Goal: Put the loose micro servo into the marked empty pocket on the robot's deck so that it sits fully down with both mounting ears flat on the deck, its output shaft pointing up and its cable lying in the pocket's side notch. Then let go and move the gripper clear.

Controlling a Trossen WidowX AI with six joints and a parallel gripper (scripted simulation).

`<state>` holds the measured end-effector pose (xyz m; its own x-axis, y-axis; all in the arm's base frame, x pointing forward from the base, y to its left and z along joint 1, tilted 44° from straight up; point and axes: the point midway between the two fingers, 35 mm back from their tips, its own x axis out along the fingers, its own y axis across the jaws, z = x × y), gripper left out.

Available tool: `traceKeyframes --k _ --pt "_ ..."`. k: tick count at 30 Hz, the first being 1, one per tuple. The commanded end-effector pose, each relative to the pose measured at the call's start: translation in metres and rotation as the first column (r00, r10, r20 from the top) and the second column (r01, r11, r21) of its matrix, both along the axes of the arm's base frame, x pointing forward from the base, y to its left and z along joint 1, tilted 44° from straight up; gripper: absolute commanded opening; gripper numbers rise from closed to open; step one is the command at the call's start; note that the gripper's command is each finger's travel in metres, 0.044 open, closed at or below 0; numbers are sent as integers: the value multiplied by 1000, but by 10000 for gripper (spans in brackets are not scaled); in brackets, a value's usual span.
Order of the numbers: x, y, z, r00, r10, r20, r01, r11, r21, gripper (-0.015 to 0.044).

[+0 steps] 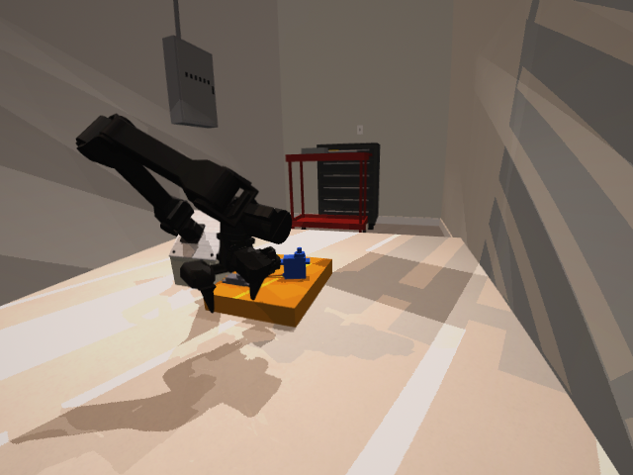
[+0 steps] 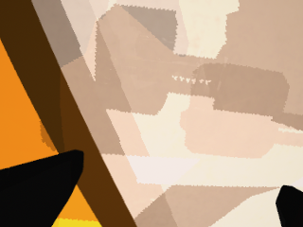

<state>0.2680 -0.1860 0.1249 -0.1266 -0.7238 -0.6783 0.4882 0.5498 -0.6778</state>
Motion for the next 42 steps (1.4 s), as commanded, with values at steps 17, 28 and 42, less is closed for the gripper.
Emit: traceKeyframes --k 17,28,42 --pt "44 142 -68 828 478 -293 -446 878 173 440" --pt "41 193 -92 692 608 -390 -565 792 231 440" --pt "41 173 -113 692 607 -390 -565 792 230 440"
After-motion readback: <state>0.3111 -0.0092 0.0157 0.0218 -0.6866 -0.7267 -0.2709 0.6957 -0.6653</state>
